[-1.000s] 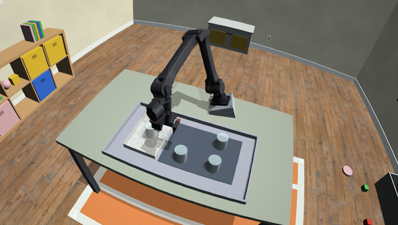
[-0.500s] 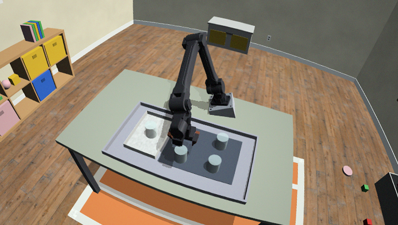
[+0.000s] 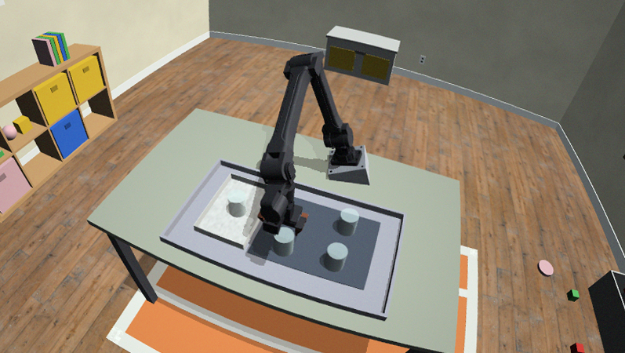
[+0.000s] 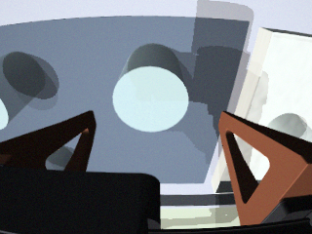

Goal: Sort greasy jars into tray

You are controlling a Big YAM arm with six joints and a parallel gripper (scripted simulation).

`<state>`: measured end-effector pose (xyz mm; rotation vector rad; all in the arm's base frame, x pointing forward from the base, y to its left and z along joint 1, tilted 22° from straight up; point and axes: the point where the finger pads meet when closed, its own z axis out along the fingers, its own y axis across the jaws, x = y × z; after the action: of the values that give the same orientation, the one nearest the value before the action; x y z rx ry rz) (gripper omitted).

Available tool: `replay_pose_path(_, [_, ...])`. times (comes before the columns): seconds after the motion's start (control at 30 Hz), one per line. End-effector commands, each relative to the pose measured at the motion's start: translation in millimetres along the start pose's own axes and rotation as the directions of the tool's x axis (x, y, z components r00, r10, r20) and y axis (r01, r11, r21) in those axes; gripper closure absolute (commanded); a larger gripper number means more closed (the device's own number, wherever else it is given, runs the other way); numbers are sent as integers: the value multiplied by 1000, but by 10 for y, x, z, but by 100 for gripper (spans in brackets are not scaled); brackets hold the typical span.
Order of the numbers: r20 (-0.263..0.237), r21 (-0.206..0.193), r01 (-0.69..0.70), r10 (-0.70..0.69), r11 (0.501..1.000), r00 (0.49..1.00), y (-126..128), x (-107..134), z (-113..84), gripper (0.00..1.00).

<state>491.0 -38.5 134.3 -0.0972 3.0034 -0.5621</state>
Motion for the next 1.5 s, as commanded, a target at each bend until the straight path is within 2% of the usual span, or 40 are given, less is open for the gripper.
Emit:
replay_pose_path(0.0, [9, 3, -11, 11, 1000, 1000, 32, -12, 93, 0])
replay_pose_path(0.8, [9, 3, -11, 11, 1000, 1000, 66, 8, 147, 0])
replay_pose_path(1.47, [9, 3, -11, 11, 1000, 1000, 65, 4, 507, 0])
